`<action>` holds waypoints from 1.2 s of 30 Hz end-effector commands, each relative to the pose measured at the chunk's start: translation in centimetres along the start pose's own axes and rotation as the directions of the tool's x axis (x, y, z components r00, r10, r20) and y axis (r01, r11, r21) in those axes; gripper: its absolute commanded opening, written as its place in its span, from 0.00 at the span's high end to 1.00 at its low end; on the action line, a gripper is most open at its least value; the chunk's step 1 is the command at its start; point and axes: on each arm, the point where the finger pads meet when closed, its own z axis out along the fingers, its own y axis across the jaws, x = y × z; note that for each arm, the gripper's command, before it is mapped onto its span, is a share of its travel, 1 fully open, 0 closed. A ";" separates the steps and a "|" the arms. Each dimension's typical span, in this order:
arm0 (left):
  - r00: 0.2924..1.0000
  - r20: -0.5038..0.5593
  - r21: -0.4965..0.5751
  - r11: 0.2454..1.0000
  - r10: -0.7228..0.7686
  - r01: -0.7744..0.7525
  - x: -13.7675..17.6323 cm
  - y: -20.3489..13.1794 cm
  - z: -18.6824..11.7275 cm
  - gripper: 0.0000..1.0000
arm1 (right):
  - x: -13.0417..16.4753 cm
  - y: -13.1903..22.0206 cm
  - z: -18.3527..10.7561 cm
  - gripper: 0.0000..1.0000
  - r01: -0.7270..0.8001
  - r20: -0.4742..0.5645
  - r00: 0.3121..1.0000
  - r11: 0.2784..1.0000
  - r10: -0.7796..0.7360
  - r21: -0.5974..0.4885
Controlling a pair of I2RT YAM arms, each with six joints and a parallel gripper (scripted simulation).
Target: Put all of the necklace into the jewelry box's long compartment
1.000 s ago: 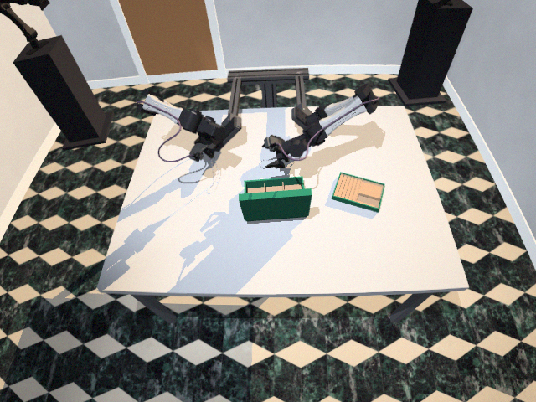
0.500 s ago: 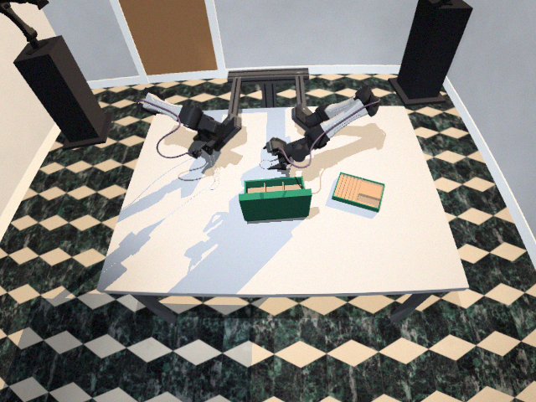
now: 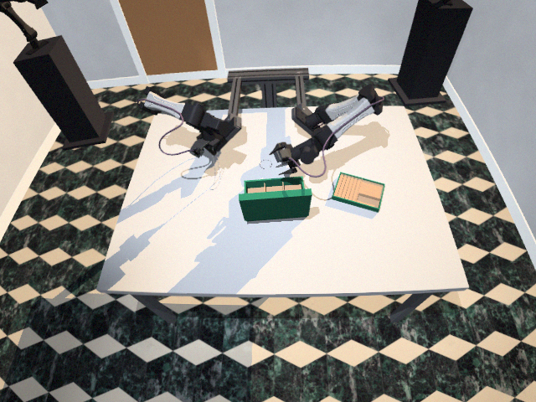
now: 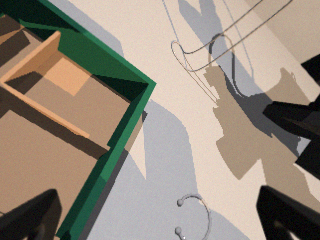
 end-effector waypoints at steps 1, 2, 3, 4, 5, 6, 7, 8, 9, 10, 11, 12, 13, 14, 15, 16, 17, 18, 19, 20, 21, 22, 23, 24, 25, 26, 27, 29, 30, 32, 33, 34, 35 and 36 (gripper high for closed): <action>0.996 -0.054 -0.058 0.996 -0.068 0.065 0.7 -1.1 -1.2 0.00 | -0.3 2.5 -1.2 1.00 -0.069 0.028 0.997 0.994 0.071 -0.082; 0.995 -0.059 -0.071 0.995 -0.081 0.077 0.7 -1.3 -1.5 0.00 | -0.3 2.9 -1.3 1.00 -0.079 0.031 0.996 0.993 0.082 -0.092; 0.994 -0.064 -0.084 0.993 -0.093 0.088 0.8 -1.4 -1.7 0.00 | -0.3 3.3 -1.4 1.00 -0.090 0.035 0.995 0.991 0.094 -0.102; 0.992 -0.068 -0.098 0.990 -0.106 0.099 0.9 -1.6 -2.0 0.00 | -0.2 3.7 -1.6 1.00 -0.101 0.038 0.994 0.988 0.106 -0.113; 0.990 -0.071 -0.112 0.988 -0.119 0.110 1.0 -1.8 -2.2 0.00 | -0.2 4.1 -1.7 1.00 -0.112 0.042 0.992 0.986 0.118 -0.125; 0.989 -0.073 -0.126 0.985 -0.131 0.121 1.1 -1.9 -2.5 0.00 | -0.2 4.6 -1.9 1.00 -0.123 0.046 0.990 0.983 0.131 -0.136; 0.987 -0.075 -0.140 0.981 -0.143 0.132 1.2 -2.1 -2.7 0.00 | -0.2 5.1 -2.1 1.00 -0.135 0.049 0.988 0.980 0.144 -0.149; 0.985 -0.076 -0.155 0.978 -0.156 0.143 1.3 -2.3 -3.0 0.00 | -0.2 5.6 -2.2 1.00 -0.147 0.053 0.986 0.976 0.158 -0.161; 0.985 -0.076 -0.155 0.978 -0.156 0.143 1.3 -2.3 -3.0 0.00 | -0.2 5.6 -2.2 1.00 -0.147 0.053 0.986 0.976 0.158 -0.161; 0.985 -0.076 -0.155 0.978 -0.156 0.143 1.3 -2.3 -3.0 0.00 | -0.2 5.6 -2.2 1.00 -0.147 0.053 0.986 0.976 0.158 -0.161; 0.983 -0.072 -0.171 0.973 -0.168 0.154 1.2 -2.3 -3.3 0.00 | -0.1 6.1 -2.4 1.00 -0.159 0.056 0.984 0.972 0.171 -0.174; 0.981 -0.074 -0.186 0.969 -0.180 0.164 1.4 -2.5 -3.5 0.00 | -0.1 6.6 -2.6 1.00 -0.172 0.060 0.981 0.967 0.186 -0.188; 0.979 -0.073 -0.202 0.964 -0.192 0.174 1.5 -2.6 -3.7 0.00 | -0.1 7.1 -2.8 1.00 -0.184 0.063 0.978 0.962 0.201 -0.202; 0.977 -0.070 -0.219 0.958 -0.202 0.183 1.6 -2.7 -4.0 0.00 | -0.1 7.7 -3.0 1.00 -0.197 0.067 0.974 0.956 0.216 -0.216; 0.974 -0.067 -0.244 0.950 -0.216 0.194 1.7 -2.9 -4.4 0.00 | -0.1 8.6 -3.3 1.00 -0.217 0.071 0.968 0.947 0.240 -0.238; 0.973 -0.068 -0.264 0.944 -0.221 0.196 1.9 -3.1 -4.8 0.00 | 0.0 9.3 -3.5 1.00 -0.233 0.075 0.963 0.938 0.260 -0.257; 0.973 -0.075 -0.278 0.942 -0.216 0.188 2.1 -3.3 -5.1 0.00 | 0.0 9.9 -3.8 1.00 -0.247 0.077 0.958 0.930 0.277 -0.273; 0.975 -0.089 -0.289 0.942 -0.202 0.168 2.4 -3.7 -5.4 0.00 | 0.0 10.5 -4.0 1.00 -0.260 0.080 0.953 0.921 0.294 -0.289; 0.978 -0.106 -0.299 0.944 -0.181 0.142 2.8 -4.1 -5.5 0.00 | 0.1 11.2 -4.2 1.00 -0.273 0.082 0.947 0.912 0.311 -0.305; 0.979 -0.125 -0.309 0.944 -0.160 0.115 3.1 -4.6 -5.6 0.00 | 0.1 11.8 -4.5 1.00 -0.286 0.084 0.941 0.902 0.329 -0.322; 0.978 -0.149 -0.322 0.943 -0.144 0.090 3.5 -5.0 -5.6 0.00 | 0.1 12.5 -4.7 1.00 -0.299 0.086 0.934 0.892 0.346 -0.339; 0.977 -0.169 -0.337 0.939 -0.133 0.070 3.9 -5.4 -5.5 0.00 | 0.1 13.1 -4.9 1.00 -0.312 0.087 0.928 0.881 0.363 -0.355; 0.975 -0.185 -0.353 0.934 -0.126 0.054 4.2 -5.7 -5.4 0.00 | 0.2 13.8 -5.2 1.00 -0.324 0.088 0.921 0.870 0.380 -0.371; 0.973 -0.196 -0.371 0.928 -0.122 0.041 4.4 -5.9 -5.4 0.00 | 0.2 14.4 -5.4 1.00 -0.335 0.089 0.914 0.859 0.397 -0.387; 0.974 -0.192 -0.389 0.921 -0.119 0.035 4.2 -6.1 -5.6 0.00 | 0.3 15.1 -5.7 1.00 -0.346 0.090 0.907 0.848 0.412 -0.403; 0.974 -0.192 -0.389 0.921 -0.119 0.035 4.2 -6.1 -5.6 0.00 | 0.3 15.1 -5.7 1.00 -0.346 0.090 0.907 0.848 0.412 -0.403; 0.974 -0.192 -0.389 0.921 -0.119 0.035 4.2 -6.1 -5.6 0.00 | 0.3 15.1 -5.7 1.00 -0.346 0.090 0.907 0.848 0.412 -0.403; 0.980 -0.166 -0.424 0.905 -0.114 0.033 3.4 -6.4 -6.5 0.00 | 0.3 16.4 -6.1 1.00 -0.366 0.090 0.892 0.824 0.443 -0.432; 0.982 -0.155 -0.441 0.897 -0.111 0.032 3.1 -6.6 -6.8 0.00 | 0.4 17.0 -6.3 1.00 -0.375 0.090 0.885 0.813 0.457 -0.446; 0.985 -0.135 -0.474 0.880 -0.104 0.028 2.7 -6.9 -7.5 0.00 | 0.5 18.1 -6.8 1.00 -0.391 0.089 0.870 0.790 0.484 -0.473; 0.987 -0.122 -0.490 0.871 -0.101 0.028 2.4 -7.1 -7.9 0.00 | 0.5 18.7 -7.0 1.00 -0.398 0.089 0.863 0.778 0.497 -0.485; 0.989 -0.114 -0.506 0.862 -0.097 0.026 2.3 -7.3 -8.2 0.00 | 0.5 19.2 -7.1 1.00 -0.405 0.088 0.856 0.767 0.510 -0.498; 0.990 -0.105 -0.521 0.853 -0.092 0.024 2.1 -7.5 -8.6 0.00 | 0.6 19.8 -7.3 1.00 -0.412 0.087 0.849 0.755 0.522 -0.509; 0.991 -0.098 -0.537 0.843 -0.087 0.021 2.0 -7.7 -8.8 0.00 | 0.6 20.3 -7.5 1.00 -0.419 0.086 0.841 0.744 0.533 -0.521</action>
